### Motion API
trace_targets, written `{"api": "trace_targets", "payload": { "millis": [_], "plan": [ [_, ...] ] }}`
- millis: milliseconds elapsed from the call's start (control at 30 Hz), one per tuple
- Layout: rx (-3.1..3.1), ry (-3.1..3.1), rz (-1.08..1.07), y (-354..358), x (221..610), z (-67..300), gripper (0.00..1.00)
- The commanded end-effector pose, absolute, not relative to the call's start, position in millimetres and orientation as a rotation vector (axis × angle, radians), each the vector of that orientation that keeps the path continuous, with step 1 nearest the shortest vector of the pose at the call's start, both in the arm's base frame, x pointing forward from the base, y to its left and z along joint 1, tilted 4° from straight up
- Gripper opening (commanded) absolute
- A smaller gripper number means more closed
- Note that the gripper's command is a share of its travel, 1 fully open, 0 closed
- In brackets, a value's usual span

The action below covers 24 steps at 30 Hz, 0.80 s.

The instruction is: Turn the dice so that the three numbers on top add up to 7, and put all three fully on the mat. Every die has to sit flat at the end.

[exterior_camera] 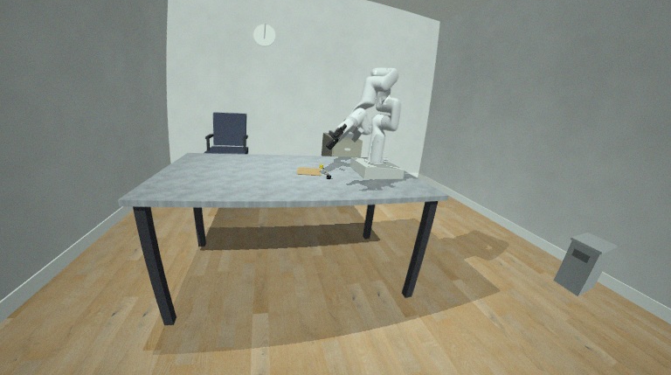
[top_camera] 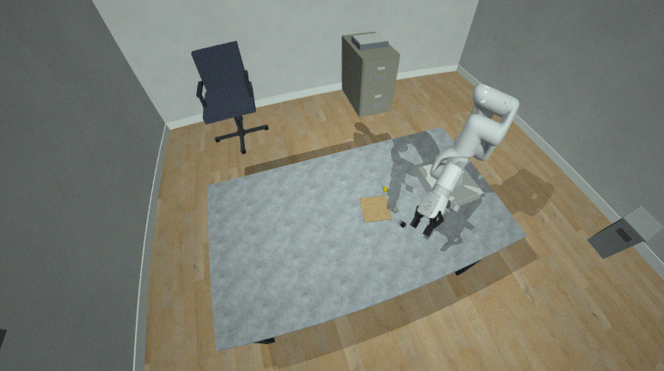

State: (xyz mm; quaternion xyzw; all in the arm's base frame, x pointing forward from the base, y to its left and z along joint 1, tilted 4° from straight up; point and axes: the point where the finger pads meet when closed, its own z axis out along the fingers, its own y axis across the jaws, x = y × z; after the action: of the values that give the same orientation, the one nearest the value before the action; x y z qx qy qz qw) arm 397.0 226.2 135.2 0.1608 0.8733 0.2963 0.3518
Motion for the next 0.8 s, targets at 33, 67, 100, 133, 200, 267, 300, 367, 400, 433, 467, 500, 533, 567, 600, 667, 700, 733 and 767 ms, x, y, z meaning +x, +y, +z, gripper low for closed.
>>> {"api": "trace_targets", "payload": {
  "millis": [33, 67, 100, 133, 200, 267, 300, 367, 400, 433, 467, 500, 533, 567, 600, 667, 700, 733, 767],
  "plan": [
    [0.416, 2.257, 0.769, 226.5, 397.6, 136.3, 1.00],
    [0.416, 2.257, 0.769, 226.5, 397.6, 136.3, 1.00],
    [0.416, 2.257, 0.769, 226.5, 397.6, 136.3, 1.00],
    [0.416, 2.257, 0.769, 226.5, 397.6, 136.3, 1.00],
    [0.416, 2.257, 0.769, 226.5, 397.6, 136.3, 1.00],
    [0.416, 2.257, 0.769, 226.5, 397.6, 136.3, 1.00],
    [0.416, 2.257, 0.769, 226.5, 397.6, 136.3, 1.00],
    [0.416, 2.257, 0.769, 226.5, 397.6, 136.3, 1.00],
    [0.416, 2.257, 0.769, 226.5, 397.6, 136.3, 1.00],
    [0.416, 2.257, 0.769, 226.5, 397.6, 136.3, 1.00],
    [0.416, 2.257, 0.769, 226.5, 397.6, 136.3, 1.00],
    [0.416, 2.257, 0.769, 226.5, 397.6, 136.3, 1.00],
    [0.416, 2.257, 0.769, 226.5, 397.6, 136.3, 1.00],
    [0.416, 2.257, 0.768, 226.4, 397.7, 136.2, 1.00],
    [0.420, 2.258, 0.767, 225.7, 398.1, 136.0, 1.00],
    [0.450, 2.264, 0.760, 220.8, 400.9, 134.1, 1.00],
    [0.480, 2.269, 0.753, 215.9, 403.6, 132.3, 1.00],
    [0.522, 2.276, 0.742, 208.9, 407.2, 129.8, 1.00],
    [0.576, 2.283, 0.729, 199.7, 411.7, 126.6, 1.00]
  ]
}}
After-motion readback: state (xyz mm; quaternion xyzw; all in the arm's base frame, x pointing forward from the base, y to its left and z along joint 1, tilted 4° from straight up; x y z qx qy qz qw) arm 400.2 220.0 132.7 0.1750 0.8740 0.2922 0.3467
